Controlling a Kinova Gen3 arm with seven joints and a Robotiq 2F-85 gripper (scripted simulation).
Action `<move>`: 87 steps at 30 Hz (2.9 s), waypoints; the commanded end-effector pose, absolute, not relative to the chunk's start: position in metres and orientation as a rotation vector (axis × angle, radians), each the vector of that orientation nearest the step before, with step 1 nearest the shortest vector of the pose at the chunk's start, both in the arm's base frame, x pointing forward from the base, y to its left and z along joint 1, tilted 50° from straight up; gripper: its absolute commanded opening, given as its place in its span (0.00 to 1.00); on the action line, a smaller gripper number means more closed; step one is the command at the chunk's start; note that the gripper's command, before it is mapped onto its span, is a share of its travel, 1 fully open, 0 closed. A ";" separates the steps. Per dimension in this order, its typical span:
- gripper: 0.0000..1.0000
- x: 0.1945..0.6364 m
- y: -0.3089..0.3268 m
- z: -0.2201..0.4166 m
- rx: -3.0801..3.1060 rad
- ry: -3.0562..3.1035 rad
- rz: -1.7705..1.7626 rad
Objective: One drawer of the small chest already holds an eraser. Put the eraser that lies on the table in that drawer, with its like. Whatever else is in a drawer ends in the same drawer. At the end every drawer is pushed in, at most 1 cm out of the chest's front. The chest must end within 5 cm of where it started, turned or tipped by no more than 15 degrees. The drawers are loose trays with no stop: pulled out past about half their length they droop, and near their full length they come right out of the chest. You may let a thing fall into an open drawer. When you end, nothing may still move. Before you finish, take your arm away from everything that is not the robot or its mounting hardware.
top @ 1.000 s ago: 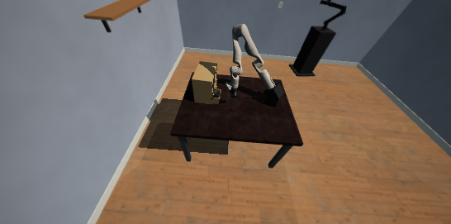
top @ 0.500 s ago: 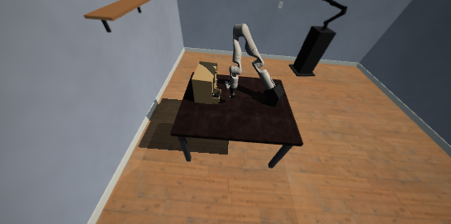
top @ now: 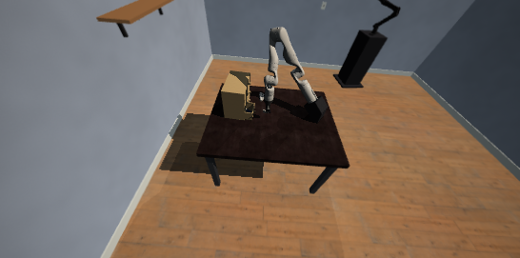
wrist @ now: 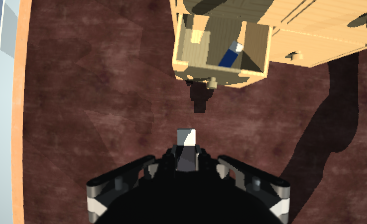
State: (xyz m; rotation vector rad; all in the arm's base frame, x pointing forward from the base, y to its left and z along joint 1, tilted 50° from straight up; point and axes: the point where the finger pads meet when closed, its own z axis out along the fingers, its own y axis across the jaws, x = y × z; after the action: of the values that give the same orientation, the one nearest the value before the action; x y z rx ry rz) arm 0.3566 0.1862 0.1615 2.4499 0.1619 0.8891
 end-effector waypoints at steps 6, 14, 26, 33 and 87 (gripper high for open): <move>0.19 0.357 0.187 0.163 2.461 0.115 0.909; 0.19 0.358 0.186 0.164 2.474 0.054 0.930; 0.19 0.358 0.186 0.165 2.483 0.009 0.945; 0.19 0.359 0.186 0.165 2.485 -0.005 0.950; 0.19 0.338 0.199 0.185 2.450 0.009 1.034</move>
State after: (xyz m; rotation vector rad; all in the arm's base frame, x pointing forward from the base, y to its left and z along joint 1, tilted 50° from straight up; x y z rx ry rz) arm 0.3412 0.1979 0.1871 2.4617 -0.0117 1.0245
